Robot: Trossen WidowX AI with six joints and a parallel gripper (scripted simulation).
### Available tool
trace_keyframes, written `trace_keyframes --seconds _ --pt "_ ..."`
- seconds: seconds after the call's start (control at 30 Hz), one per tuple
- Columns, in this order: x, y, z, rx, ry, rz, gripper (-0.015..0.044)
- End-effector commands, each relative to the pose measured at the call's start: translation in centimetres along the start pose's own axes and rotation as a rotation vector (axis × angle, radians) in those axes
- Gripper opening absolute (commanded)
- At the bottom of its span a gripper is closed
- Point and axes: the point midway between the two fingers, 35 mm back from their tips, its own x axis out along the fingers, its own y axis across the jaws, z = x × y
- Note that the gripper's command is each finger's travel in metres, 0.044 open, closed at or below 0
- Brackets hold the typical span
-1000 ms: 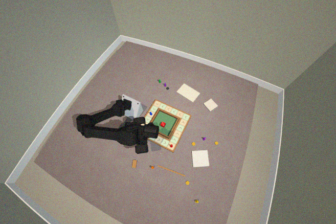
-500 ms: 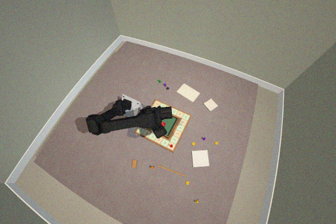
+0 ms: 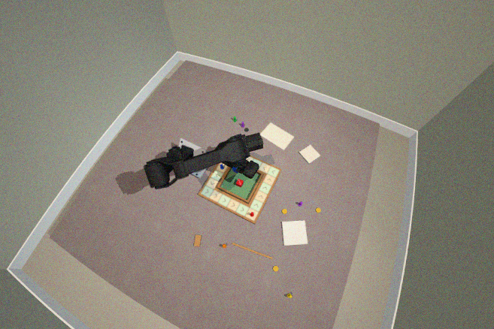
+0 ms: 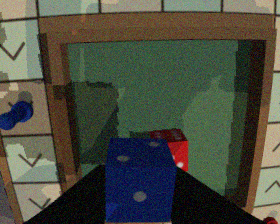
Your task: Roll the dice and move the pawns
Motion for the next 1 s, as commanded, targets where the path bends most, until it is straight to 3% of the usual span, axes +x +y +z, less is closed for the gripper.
trace_keyframes --seconds 0.0,0.23,0.6,0.97 --pt "0.8 0.9 1.8 -0.113 0.015 0.004 0.0" --pt "1.2 1.2 2.1 -0.131 -0.024 0.029 0.0" --pt "2.1 2.0 2.1 -0.125 -0.367 0.143 0.0" --pt "2.2 2.1 2.2 -0.123 -0.722 0.106 0.0"
